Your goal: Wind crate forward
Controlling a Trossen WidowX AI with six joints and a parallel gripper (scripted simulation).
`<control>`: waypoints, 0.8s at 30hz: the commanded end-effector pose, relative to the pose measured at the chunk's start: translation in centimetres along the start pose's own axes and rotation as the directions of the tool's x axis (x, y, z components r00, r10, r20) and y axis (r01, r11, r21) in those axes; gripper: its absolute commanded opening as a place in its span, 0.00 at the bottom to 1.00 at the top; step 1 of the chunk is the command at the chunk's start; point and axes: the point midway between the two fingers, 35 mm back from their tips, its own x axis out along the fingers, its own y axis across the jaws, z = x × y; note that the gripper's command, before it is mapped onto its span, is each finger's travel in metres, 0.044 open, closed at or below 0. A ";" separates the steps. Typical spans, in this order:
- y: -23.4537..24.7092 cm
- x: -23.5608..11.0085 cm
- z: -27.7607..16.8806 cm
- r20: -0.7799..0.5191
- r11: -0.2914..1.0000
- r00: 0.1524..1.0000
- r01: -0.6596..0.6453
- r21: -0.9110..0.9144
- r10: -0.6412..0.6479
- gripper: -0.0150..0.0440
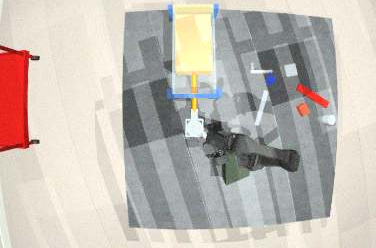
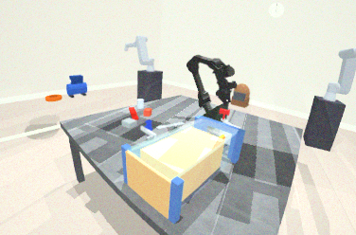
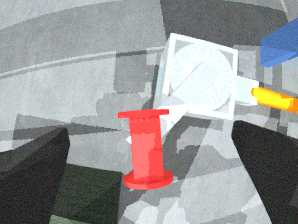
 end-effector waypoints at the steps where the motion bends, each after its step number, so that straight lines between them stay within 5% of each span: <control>1: 0.1 0.0 -0.1 0.014 1.000 1.000 -0.001 -0.024 0.001 1.00; 24: -0.1 3.1 -1.3 0.013 1.000 1.000 -0.006 -0.028 0.006 1.00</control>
